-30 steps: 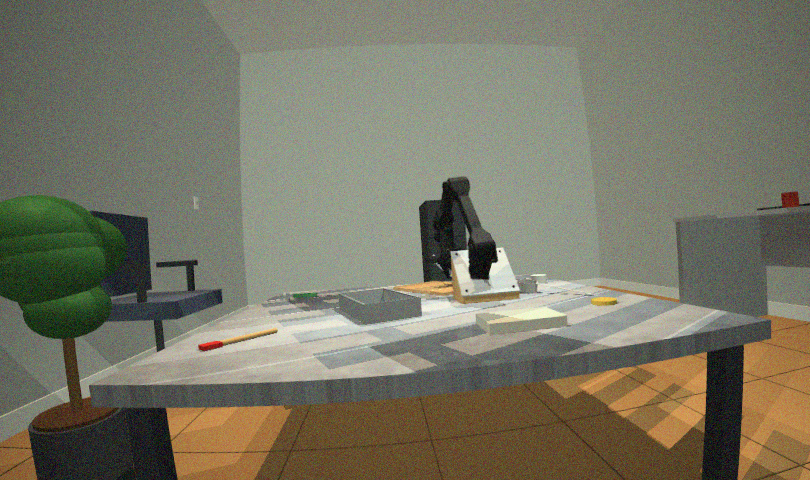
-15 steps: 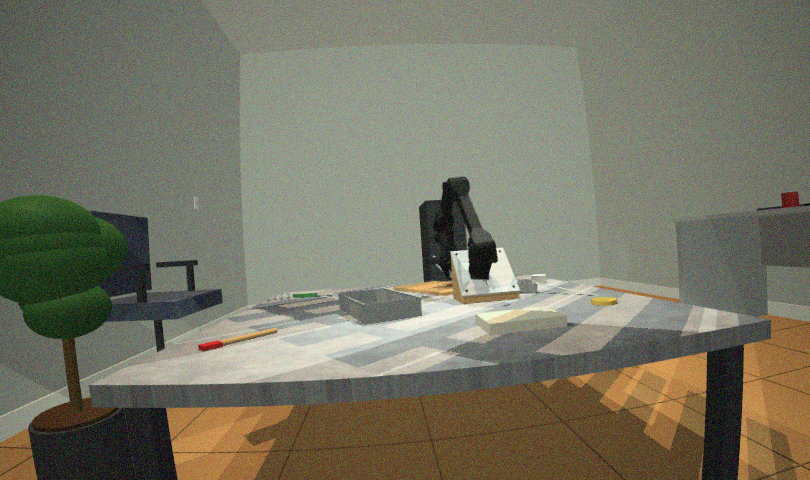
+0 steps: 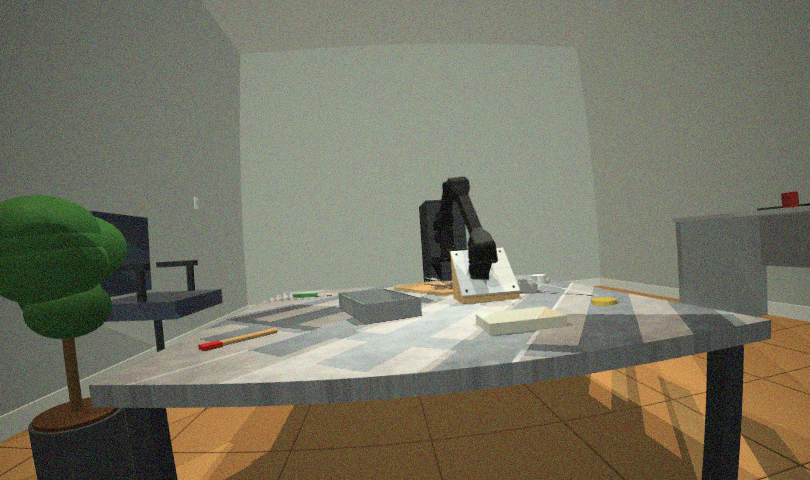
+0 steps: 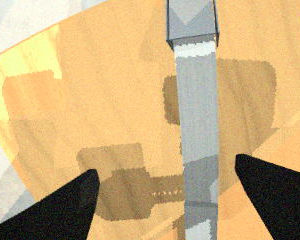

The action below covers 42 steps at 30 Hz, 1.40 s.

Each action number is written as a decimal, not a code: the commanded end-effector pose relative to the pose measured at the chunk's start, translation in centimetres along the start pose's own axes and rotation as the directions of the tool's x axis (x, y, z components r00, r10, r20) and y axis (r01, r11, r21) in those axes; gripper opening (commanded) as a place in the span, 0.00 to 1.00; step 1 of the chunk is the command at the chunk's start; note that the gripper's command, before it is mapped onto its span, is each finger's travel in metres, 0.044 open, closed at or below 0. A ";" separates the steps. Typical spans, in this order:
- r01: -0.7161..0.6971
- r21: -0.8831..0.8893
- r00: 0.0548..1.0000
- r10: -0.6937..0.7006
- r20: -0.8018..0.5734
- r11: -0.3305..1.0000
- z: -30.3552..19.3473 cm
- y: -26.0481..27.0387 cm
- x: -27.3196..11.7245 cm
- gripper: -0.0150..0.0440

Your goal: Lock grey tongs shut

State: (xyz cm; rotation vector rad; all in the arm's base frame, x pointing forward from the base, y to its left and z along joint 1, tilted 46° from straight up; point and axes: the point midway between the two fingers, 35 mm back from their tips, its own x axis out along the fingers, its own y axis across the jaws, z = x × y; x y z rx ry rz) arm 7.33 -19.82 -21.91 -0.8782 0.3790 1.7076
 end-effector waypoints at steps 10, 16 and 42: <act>0.004 -0.004 1.000 -0.004 -0.003 1.000 5.0 1.6 -5.6 1.00; 0.002 0.003 1.000 -0.002 0.005 1.000 11.7 3.2 -9.9 1.00; 0.004 0.015 1.000 -0.004 0.000 1.000 14.3 3.4 -16.1 1.00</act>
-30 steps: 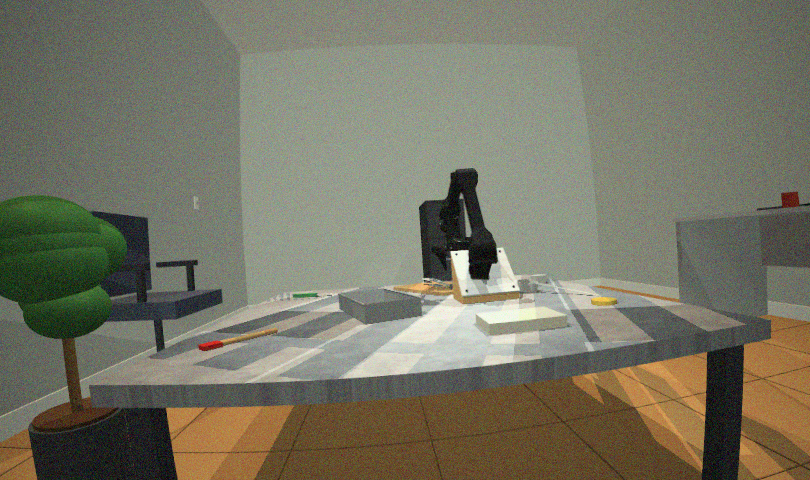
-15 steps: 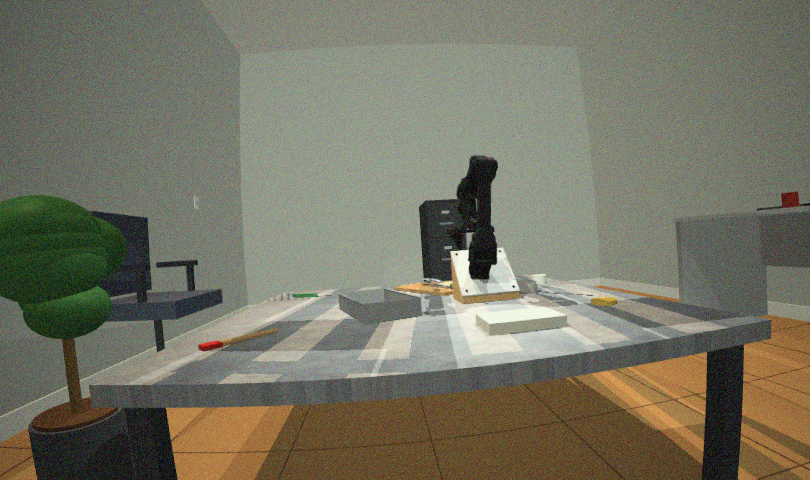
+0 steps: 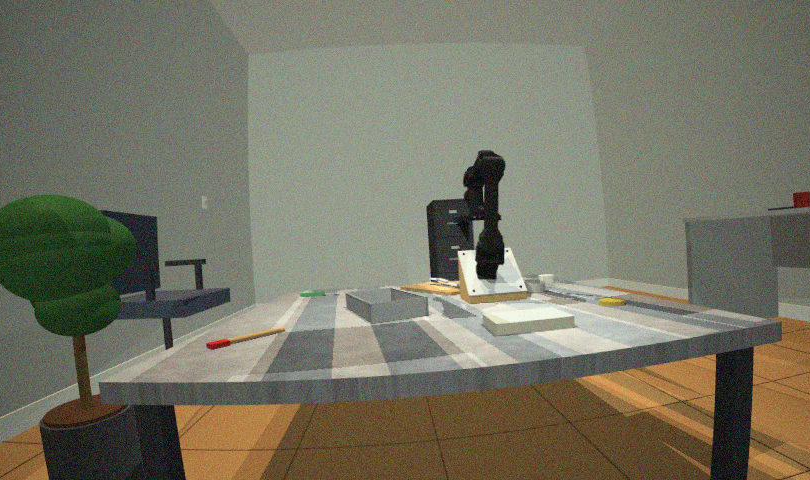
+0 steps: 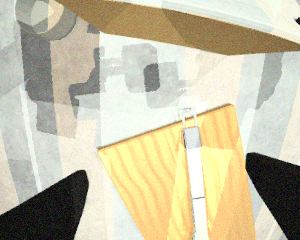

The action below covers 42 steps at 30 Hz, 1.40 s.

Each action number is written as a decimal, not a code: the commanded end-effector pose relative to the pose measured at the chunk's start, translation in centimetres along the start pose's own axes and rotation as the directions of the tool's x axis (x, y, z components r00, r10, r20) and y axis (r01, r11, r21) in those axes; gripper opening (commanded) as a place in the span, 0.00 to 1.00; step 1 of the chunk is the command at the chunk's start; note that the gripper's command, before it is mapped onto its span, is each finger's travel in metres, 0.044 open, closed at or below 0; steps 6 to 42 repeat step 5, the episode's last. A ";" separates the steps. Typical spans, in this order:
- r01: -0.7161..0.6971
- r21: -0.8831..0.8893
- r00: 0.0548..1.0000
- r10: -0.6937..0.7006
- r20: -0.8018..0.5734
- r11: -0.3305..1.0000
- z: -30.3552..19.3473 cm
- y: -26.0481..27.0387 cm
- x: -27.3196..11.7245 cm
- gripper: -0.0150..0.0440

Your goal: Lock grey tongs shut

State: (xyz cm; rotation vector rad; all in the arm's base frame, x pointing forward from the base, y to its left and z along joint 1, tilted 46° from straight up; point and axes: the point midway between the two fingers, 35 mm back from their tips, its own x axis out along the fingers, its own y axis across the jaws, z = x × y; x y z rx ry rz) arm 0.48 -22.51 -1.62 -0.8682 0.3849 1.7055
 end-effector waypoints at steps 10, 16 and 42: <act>0.003 0.005 1.000 -0.003 -0.003 1.000 0.0 -0.1 -0.4 1.00; 0.003 0.005 1.000 -0.003 -0.003 1.000 0.0 -0.1 -0.4 1.00; 0.003 0.005 1.000 -0.003 -0.003 1.000 0.0 -0.1 -0.4 1.00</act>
